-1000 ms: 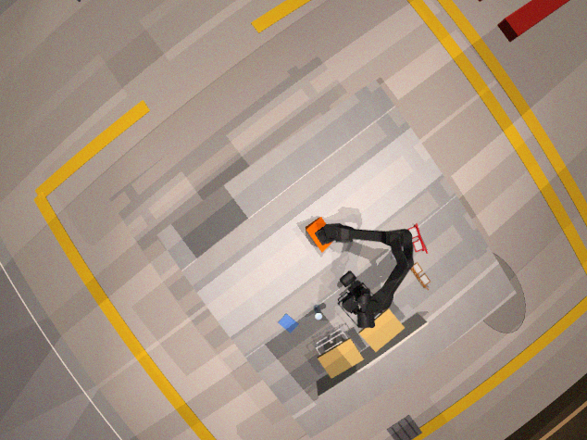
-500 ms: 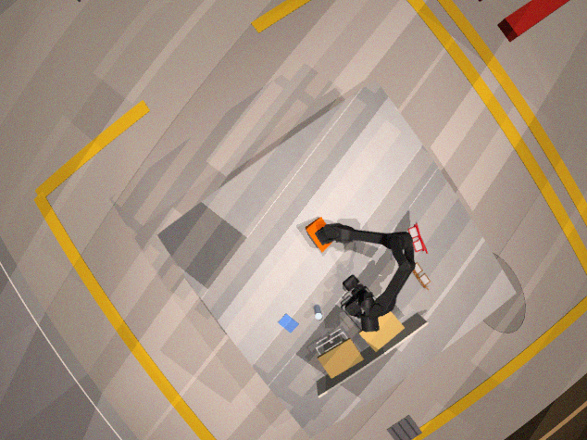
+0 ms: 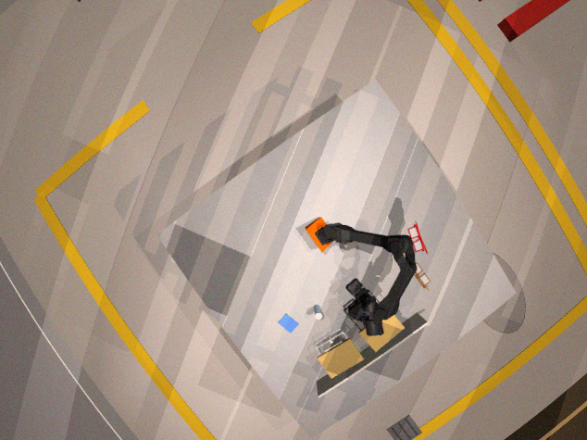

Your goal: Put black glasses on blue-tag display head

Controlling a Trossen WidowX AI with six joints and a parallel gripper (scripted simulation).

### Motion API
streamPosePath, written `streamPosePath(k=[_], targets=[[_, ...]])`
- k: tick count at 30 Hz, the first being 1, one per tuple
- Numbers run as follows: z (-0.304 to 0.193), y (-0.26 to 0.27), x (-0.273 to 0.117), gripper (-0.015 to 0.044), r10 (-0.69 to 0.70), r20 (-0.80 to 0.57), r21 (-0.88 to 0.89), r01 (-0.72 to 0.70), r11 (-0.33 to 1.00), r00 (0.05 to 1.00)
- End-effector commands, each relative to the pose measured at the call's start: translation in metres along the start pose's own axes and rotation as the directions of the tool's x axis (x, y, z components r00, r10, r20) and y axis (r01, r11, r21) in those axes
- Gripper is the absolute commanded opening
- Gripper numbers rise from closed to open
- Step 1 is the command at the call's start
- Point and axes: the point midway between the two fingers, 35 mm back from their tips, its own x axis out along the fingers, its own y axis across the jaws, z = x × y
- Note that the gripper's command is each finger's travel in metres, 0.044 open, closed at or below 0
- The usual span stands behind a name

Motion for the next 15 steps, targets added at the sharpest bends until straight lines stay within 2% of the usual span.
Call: streamPosePath(k=[1, 15], targets=[[0.0, 0.007, 0.0, 0.0, 0.004, -0.002, 0.003, -0.003, 1.0, 1.0], [-0.001, 0.027, 0.002, 0.0, 0.003, -0.002, 0.002, -0.003, 1.0, 1.0]])
